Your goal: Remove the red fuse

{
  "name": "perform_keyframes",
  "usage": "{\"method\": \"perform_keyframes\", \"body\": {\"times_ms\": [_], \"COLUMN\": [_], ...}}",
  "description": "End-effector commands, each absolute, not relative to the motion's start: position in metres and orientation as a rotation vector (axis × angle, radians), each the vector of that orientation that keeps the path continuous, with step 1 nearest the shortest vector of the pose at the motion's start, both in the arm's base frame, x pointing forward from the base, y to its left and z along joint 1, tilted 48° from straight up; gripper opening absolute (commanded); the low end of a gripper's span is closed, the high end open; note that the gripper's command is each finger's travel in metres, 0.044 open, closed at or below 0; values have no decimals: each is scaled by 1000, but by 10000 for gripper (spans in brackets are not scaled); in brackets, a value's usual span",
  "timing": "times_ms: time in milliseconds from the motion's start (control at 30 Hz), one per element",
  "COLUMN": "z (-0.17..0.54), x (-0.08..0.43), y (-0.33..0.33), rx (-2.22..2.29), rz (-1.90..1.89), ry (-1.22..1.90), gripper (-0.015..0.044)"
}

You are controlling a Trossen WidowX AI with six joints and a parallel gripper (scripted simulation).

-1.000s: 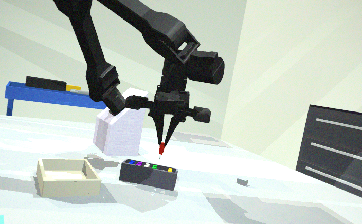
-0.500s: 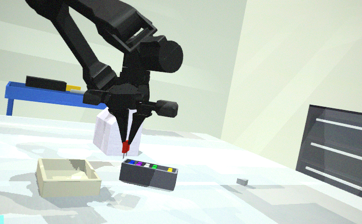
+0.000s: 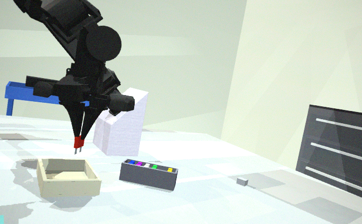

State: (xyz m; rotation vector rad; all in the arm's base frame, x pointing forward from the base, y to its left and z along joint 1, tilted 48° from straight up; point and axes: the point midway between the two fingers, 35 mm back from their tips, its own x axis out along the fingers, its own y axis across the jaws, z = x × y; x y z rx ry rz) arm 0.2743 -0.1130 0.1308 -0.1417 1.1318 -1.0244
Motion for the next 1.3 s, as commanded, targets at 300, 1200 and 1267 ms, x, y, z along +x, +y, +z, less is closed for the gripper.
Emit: {"method": "perform_keyframes", "body": {"times_ms": [300, 1200, 1267], "z": [133, 117, 117], "x": [268, 269, 269], "y": [-128, -149, -149], "rx": [-155, -152, -152], "rz": [-1025, -1034, -1034], "ry": [1132, 1123, 1123], "gripper": [0, 184, 236]}}
